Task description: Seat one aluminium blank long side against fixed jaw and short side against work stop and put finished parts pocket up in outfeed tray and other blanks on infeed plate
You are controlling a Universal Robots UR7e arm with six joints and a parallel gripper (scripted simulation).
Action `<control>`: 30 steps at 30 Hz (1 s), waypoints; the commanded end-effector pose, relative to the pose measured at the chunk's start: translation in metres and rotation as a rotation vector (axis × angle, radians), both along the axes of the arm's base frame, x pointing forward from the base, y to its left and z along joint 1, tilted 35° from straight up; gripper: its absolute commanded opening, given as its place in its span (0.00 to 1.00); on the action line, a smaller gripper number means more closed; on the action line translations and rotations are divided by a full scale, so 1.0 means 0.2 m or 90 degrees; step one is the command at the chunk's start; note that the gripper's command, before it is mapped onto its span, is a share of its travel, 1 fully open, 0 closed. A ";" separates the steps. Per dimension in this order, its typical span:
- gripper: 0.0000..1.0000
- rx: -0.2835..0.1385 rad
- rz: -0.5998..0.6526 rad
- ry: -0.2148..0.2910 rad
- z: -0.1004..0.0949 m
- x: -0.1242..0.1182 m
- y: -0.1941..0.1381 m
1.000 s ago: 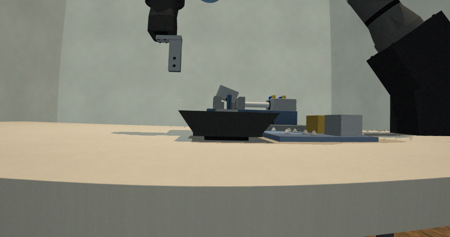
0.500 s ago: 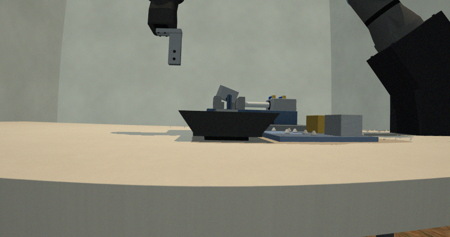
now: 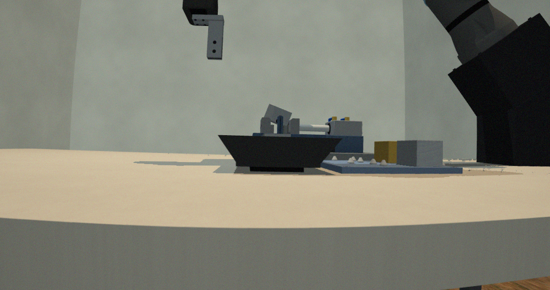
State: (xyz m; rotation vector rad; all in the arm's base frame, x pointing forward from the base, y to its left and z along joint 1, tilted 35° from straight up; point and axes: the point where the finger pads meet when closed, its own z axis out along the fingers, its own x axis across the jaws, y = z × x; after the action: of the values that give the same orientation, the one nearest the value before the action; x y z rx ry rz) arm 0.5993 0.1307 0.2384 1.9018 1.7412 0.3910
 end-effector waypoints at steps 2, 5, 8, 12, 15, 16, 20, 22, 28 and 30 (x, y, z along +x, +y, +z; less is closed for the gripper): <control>0.00 0.000 0.000 -0.003 0.08 -0.04 0.02; 0.00 0.000 0.000 -0.003 0.08 -0.04 0.02; 0.00 0.000 -0.001 -0.002 0.09 -0.05 0.02; 0.00 0.000 -0.001 -0.002 0.10 -0.05 0.02; 0.00 0.000 -0.001 -0.002 0.10 -0.05 0.02; 0.00 0.000 -0.001 -0.001 0.09 -0.05 0.02; 0.00 0.000 -0.002 0.001 0.09 -0.05 -0.01; 0.00 0.000 -0.002 0.002 0.09 -0.06 -0.02; 0.00 0.002 -0.002 0.009 0.09 -0.06 -0.19; 0.00 0.003 -0.003 0.012 0.10 -0.07 -0.28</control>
State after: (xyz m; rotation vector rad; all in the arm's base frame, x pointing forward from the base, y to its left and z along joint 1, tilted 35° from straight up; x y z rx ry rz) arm 0.5885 0.1129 0.2565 1.9104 1.7409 0.3837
